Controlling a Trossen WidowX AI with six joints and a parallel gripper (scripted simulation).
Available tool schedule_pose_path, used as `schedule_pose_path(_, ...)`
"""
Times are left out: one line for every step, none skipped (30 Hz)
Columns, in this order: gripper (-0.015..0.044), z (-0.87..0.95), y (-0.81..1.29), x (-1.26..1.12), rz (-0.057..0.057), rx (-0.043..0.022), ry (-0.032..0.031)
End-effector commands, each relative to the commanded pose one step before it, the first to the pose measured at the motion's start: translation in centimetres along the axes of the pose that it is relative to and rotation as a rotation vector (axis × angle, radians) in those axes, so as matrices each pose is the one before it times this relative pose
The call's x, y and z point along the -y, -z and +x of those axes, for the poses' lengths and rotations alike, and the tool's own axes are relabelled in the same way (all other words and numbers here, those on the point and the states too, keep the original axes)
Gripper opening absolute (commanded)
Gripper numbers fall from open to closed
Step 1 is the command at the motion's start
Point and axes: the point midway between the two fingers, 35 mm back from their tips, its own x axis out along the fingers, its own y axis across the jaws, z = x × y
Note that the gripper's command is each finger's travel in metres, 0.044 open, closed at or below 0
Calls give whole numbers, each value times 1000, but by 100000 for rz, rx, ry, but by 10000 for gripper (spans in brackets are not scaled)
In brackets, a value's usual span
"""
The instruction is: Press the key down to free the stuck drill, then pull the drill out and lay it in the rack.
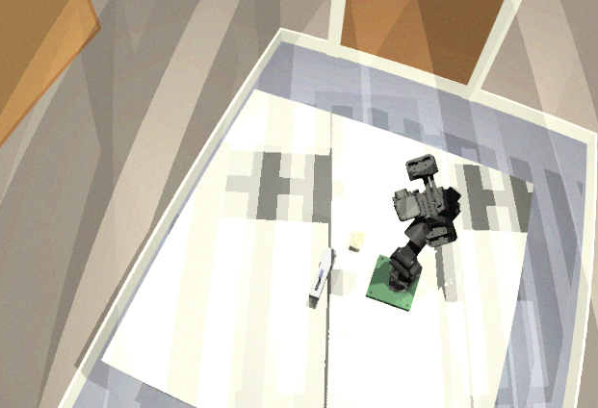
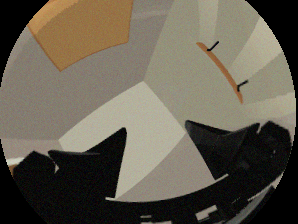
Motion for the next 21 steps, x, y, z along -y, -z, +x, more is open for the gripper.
schedule_pose_path(374, 0, 0, 0, 0, 0, 0)
schedule_pose_path(348, 0, 0, 0, 0, 0, 0)
schedule_pose_path(321, 0, 0, 0, 0, 0, 0)
schedule_pose_path(295, 0, 0, 0, 0, 0, 0)
schedule_pose_path(269, 0, 0, 0, 0, 0, 0)
schedule_pose_path(243, 0, 0, 0, 0, 0, 0)
schedule_pose_path(216, 0, 0, 0, 0, 0, 0)
schedule_pose_path(190, 0, 0, 0, 0, 0, 0)
schedule_pose_path(164, -53, 194, -64, 621, -699, -116)
schedule_pose_path(138, -160, 579, -199, 1874, -2087, -355)
schedule_pose_path(111, -267, 957, -349, 3156, -3449, -616)
schedule_pose_path(85, -314, 1143, -444, 3855, -4111, -787)
schedule_pose_path(59, -301, 1135, -466, 3905, -4059, -839)
schedule_pose_path(33, -288, 1126, -488, 3951, -4007, -894)
schedule_pose_path(6, -275, 1117, -511, 3992, -3956, -952)
schedule_pose_path(0, -261, 1109, -535, 4029, -3907, -1012)
schedule_pose_path(0, -248, 1101, -558, 4061, -3858, -1076)
schedule_pose_path(0, -234, 1092, -582, 4088, -3811, -1142)
schedule_pose_path(0, -241, 1054, -629, 4274, -3744, -1461)
schedule_pose_path(0, -236, 1076, -671, 4421, -3801, -1566)
schedule_pose_path(0, -223, 1069, -694, 4443, -3755, -1634)
